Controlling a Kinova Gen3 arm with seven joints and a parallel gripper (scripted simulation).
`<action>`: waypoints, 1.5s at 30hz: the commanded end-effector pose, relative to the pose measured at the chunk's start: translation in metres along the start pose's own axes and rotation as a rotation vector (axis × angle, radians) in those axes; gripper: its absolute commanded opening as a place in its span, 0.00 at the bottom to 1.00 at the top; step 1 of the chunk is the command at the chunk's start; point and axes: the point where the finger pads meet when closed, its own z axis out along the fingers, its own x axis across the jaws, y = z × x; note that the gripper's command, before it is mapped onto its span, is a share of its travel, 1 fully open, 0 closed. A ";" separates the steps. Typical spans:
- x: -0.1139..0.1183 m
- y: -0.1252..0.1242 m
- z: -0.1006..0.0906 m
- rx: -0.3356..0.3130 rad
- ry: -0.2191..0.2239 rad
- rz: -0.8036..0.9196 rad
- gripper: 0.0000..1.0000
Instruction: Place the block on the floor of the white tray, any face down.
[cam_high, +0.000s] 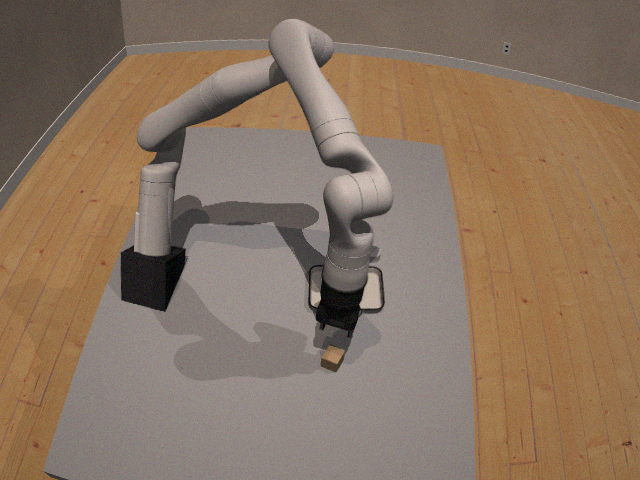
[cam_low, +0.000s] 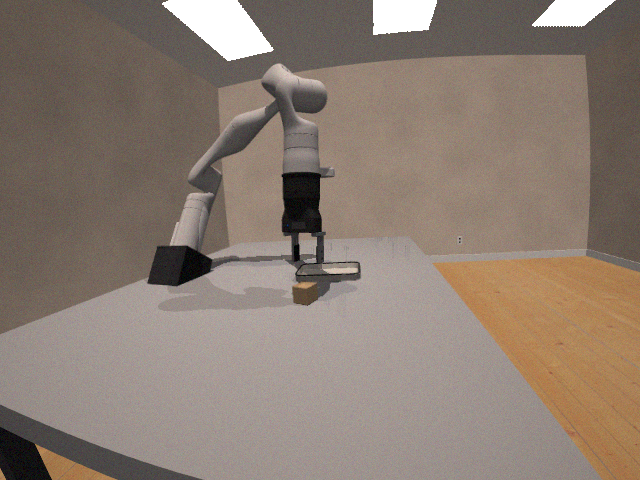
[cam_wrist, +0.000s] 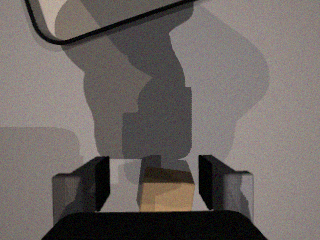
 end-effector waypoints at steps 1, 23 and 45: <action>0.005 0.026 0.009 0.060 0.019 0.111 1.00; 0.005 0.034 0.012 0.075 0.027 0.144 1.00; 0.006 0.034 0.014 0.075 0.027 0.144 1.00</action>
